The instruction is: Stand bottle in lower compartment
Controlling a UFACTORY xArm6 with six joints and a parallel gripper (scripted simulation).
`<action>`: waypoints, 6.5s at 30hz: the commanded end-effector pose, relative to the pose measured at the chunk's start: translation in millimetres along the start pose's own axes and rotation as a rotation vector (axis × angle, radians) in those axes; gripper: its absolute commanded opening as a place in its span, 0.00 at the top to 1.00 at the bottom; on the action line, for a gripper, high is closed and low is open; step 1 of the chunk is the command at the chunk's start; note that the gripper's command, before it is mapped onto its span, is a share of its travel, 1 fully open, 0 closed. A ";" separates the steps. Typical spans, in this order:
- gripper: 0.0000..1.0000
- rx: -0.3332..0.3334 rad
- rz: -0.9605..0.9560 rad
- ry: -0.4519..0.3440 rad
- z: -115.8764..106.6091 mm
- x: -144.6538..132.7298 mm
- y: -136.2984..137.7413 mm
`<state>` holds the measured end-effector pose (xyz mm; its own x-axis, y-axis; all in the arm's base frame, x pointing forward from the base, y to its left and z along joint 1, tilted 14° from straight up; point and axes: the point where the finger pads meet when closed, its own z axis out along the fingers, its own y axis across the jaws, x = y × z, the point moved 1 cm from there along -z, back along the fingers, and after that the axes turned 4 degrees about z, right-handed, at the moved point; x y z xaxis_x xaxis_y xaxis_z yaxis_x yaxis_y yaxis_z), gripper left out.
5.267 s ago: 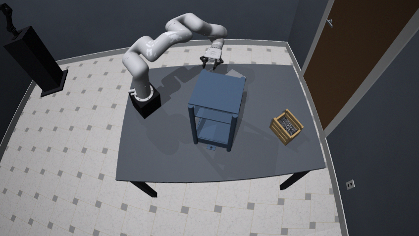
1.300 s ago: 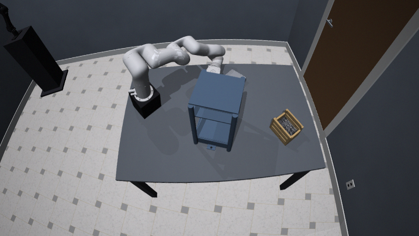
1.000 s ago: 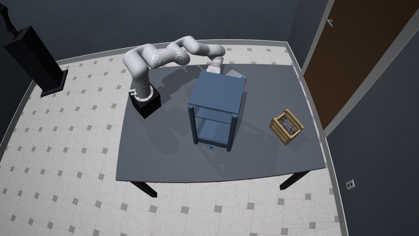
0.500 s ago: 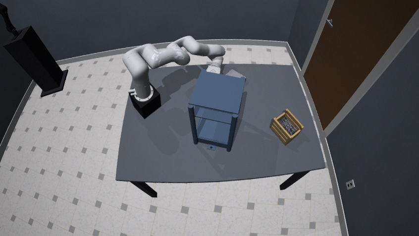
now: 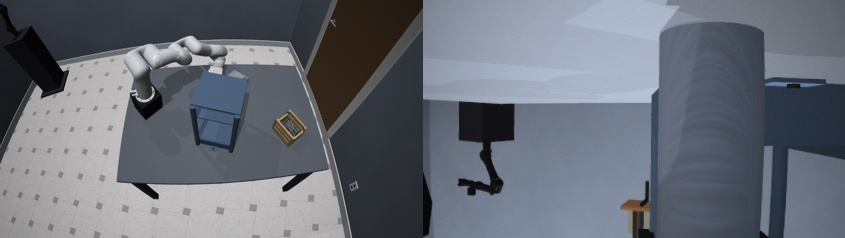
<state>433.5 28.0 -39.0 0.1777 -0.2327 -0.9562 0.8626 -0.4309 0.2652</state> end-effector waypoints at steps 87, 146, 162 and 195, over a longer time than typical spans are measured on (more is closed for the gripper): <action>1.00 0.001 0.003 0.003 60.2 -79.9 6.0; 1.00 0.001 0.003 0.003 62.6 -73.2 104.8; 1.00 0.001 0.003 0.003 62.6 -72.3 118.3; 1.00 0.001 0.003 0.003 73.2 -72.2 119.0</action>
<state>489.1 -68.3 68.7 0.1773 -0.2321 -0.9564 0.8626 -0.4312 0.2645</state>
